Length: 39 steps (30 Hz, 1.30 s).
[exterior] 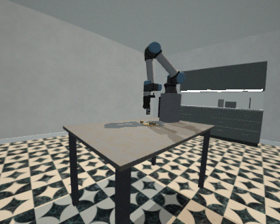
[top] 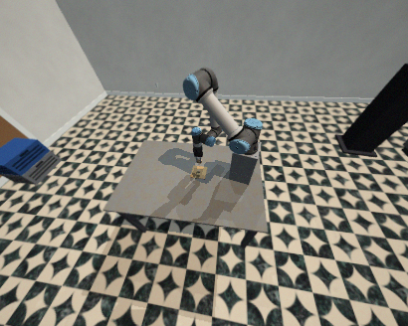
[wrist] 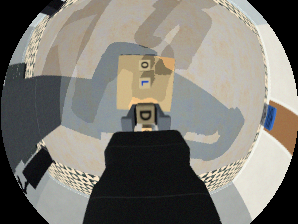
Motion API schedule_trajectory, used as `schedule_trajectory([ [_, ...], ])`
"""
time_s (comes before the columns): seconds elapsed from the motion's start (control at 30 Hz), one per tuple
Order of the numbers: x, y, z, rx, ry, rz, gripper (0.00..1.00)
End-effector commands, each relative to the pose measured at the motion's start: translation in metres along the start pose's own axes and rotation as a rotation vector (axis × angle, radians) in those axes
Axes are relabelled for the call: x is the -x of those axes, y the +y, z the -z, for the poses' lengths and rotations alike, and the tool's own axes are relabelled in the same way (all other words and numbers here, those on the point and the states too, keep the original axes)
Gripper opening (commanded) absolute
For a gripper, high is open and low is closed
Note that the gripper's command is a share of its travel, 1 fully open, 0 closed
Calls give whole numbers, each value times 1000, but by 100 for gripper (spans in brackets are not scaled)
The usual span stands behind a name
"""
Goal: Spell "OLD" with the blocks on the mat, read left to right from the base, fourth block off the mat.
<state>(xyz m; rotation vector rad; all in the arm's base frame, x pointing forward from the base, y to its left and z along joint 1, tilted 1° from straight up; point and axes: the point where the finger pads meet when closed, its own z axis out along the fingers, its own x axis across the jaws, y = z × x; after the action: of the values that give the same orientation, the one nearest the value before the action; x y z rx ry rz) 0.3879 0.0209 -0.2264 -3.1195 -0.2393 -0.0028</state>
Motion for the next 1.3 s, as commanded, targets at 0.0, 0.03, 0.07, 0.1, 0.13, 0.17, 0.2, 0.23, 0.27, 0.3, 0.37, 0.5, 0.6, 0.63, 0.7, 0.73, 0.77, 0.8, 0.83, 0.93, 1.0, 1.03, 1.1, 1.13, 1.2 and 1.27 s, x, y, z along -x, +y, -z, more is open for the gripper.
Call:
schedule_trajectory([
  [0.0,0,0,-10,0,1,0,49],
  [0.03,0,0,-13,0,1,0,49],
  [0.07,0,0,-17,0,1,0,49],
  [0.1,0,0,-20,0,1,0,49],
  [0.13,0,0,-24,0,1,0,49],
  [0.17,0,0,-28,0,1,0,49],
  [0.2,0,0,-33,0,1,0,49],
  [0.23,0,0,-37,0,1,0,49],
  [0.27,0,0,-42,0,1,0,49],
  [0.3,0,0,-46,0,1,0,49],
  [0.37,0,0,-46,0,1,0,49],
  [0.5,0,0,-64,0,1,0,49],
  [0.6,0,0,-75,0,1,0,49],
  [0.63,0,0,-78,0,1,0,49],
  [0.7,0,0,-84,0,1,0,49],
  [0.73,0,0,-86,0,1,0,49],
  [0.77,0,0,-88,0,1,0,49],
  [0.8,0,0,-89,0,1,0,49],
  [0.83,0,0,-90,0,1,0,49],
  [0.93,0,0,-91,0,1,0,49],
  [1.0,0,0,-92,0,1,0,49],
  [1.03,0,0,-92,0,1,0,49],
  [1.1,0,0,-92,0,1,0,49],
  [1.13,0,0,-92,0,1,0,49],
  [1.2,0,0,-92,0,1,0,49],
  [1.27,0,0,-92,0,1,0,49],
])
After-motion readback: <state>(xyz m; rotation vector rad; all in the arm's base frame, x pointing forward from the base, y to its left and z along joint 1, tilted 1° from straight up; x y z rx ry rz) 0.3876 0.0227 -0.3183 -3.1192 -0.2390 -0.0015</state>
